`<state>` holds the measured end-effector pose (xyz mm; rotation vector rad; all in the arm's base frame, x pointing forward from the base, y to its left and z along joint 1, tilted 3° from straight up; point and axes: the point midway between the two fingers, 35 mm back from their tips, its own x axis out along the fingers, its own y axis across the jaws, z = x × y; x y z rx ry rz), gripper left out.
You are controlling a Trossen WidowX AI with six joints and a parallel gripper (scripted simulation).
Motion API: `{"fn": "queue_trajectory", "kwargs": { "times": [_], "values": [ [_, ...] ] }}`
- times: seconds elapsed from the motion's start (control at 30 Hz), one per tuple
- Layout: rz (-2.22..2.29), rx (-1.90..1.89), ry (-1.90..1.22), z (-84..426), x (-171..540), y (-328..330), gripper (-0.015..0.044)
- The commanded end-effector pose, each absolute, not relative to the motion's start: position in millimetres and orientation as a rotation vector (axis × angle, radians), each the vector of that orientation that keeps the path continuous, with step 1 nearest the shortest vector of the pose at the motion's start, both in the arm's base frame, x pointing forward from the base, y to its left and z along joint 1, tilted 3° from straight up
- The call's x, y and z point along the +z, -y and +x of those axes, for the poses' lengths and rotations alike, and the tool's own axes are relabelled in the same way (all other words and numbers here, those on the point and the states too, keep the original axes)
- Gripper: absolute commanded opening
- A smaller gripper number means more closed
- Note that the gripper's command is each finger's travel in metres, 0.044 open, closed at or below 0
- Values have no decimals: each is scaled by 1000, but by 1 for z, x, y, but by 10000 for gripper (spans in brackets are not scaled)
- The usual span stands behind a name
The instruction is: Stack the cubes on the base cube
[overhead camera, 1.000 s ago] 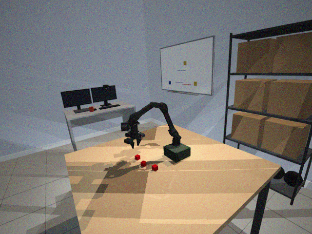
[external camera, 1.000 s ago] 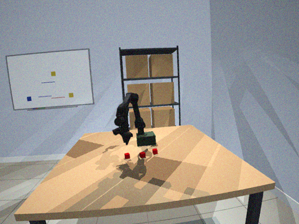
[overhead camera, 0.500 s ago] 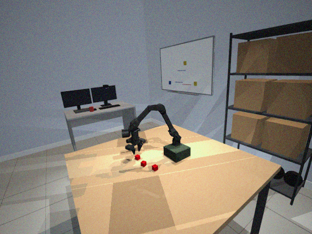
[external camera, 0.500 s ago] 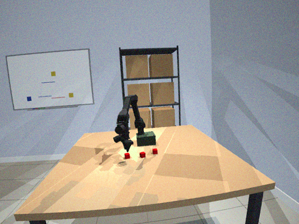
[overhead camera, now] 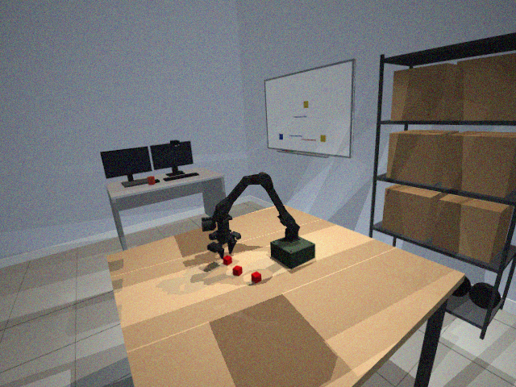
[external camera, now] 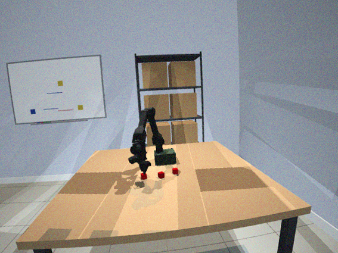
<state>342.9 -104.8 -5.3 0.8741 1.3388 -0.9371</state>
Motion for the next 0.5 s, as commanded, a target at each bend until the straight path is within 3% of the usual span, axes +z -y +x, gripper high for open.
{"fn": "queue_trajectory", "kwargs": {
  "times": [0.0, 0.33, 0.47],
  "values": [
    [872, -935, -1358, 340, -17, 104, 265],
    [872, -935, -1358, 339, -30, 104, 265],
    [872, -935, -1358, 339, -30, 104, 160]
  ]
}}
